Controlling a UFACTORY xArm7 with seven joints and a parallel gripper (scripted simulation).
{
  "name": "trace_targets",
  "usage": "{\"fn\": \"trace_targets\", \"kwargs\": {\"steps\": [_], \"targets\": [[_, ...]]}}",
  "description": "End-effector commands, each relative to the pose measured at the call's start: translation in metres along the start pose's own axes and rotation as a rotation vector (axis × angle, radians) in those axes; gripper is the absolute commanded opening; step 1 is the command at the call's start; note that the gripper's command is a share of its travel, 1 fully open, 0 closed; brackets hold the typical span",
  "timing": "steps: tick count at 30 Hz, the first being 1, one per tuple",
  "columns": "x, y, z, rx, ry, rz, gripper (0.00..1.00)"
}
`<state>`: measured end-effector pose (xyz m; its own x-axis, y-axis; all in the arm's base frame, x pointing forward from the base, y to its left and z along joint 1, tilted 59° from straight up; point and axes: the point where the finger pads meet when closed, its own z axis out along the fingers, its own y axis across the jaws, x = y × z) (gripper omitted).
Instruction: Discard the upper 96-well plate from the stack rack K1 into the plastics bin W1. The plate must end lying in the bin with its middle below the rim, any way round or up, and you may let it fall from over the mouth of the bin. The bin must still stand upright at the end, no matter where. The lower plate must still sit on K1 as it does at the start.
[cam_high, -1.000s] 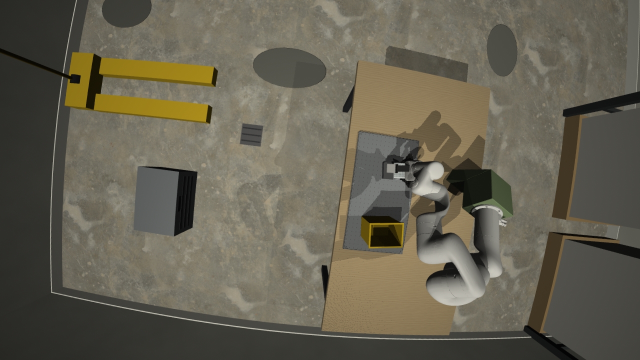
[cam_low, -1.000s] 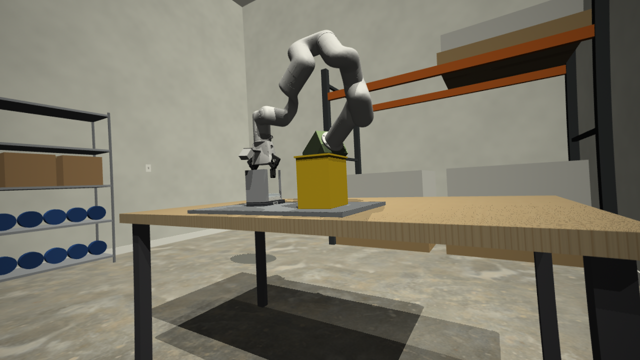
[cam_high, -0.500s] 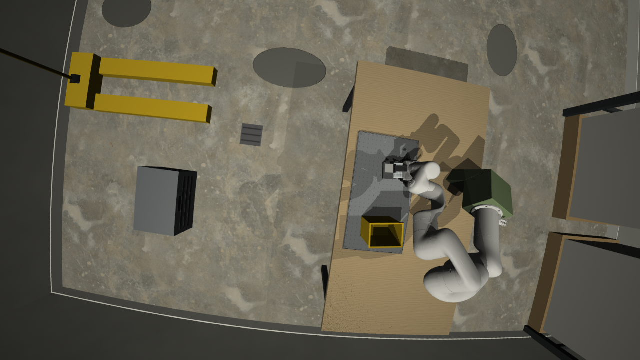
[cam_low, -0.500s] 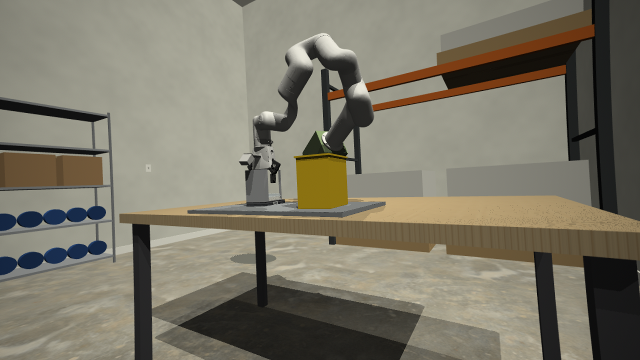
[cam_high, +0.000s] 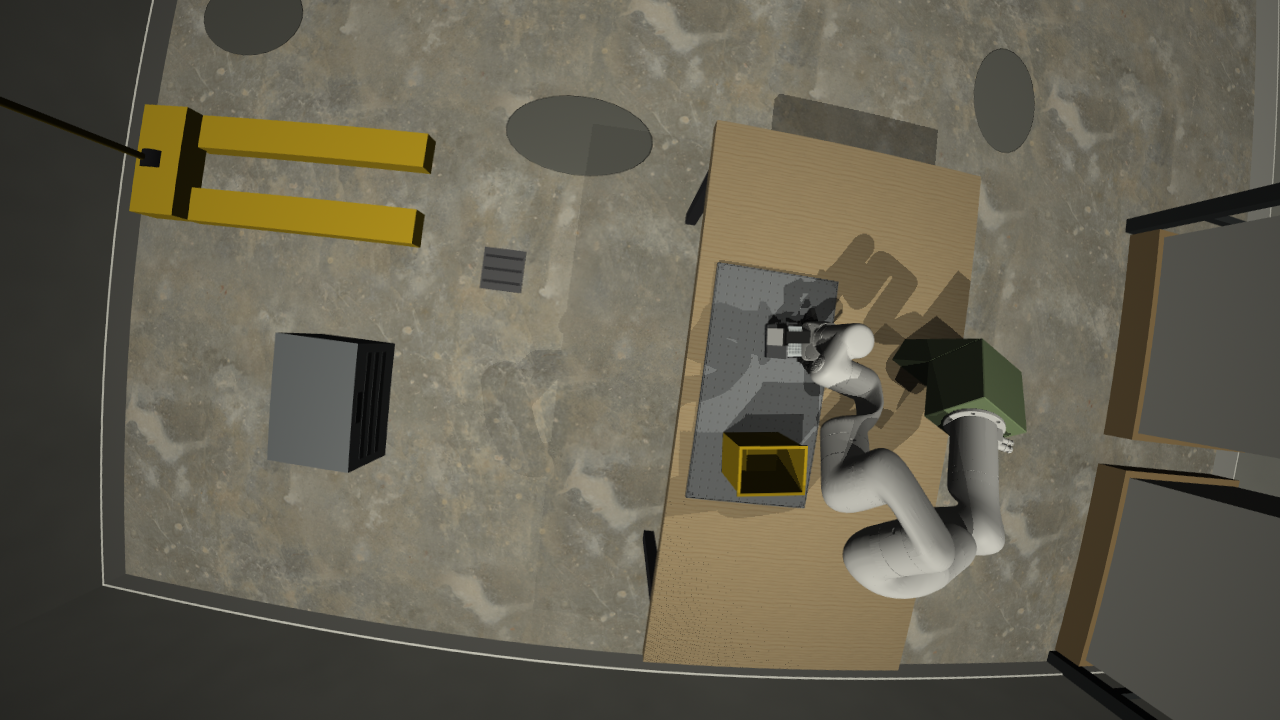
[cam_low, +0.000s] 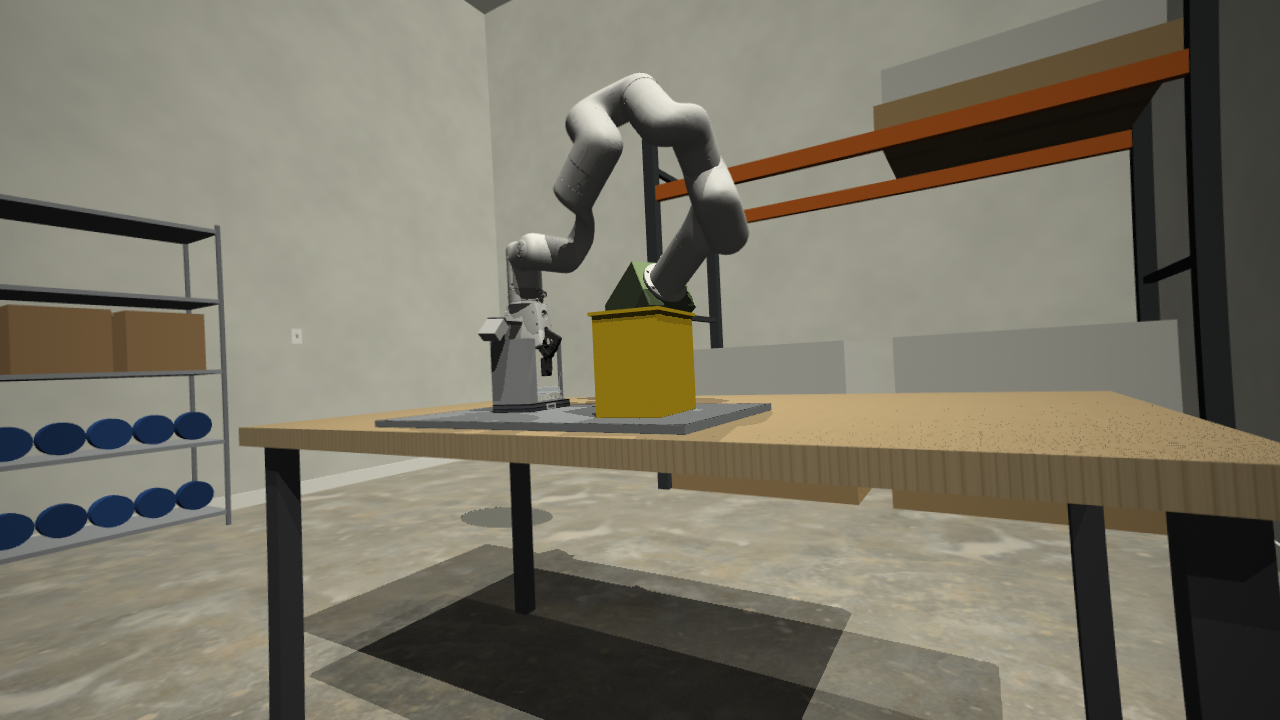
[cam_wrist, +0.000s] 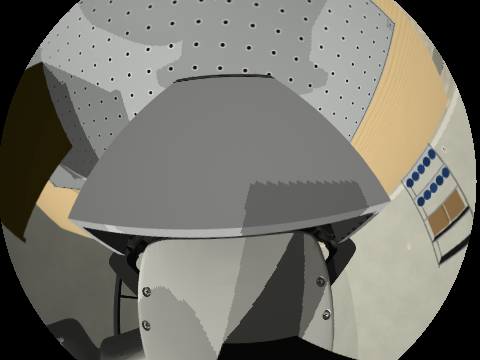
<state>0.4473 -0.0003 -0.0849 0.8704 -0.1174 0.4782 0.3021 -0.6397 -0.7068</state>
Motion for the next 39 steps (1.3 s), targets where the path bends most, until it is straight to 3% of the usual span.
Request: {"fn": "trace_targets", "kwargs": {"steps": [1, 39], "targets": [[0.001, 0.002, 0.006, -0.004, 0.002, 0.000, 1.00], [0.001, 0.002, 0.022, -0.004, 0.002, 0.000, 1.00]]}}
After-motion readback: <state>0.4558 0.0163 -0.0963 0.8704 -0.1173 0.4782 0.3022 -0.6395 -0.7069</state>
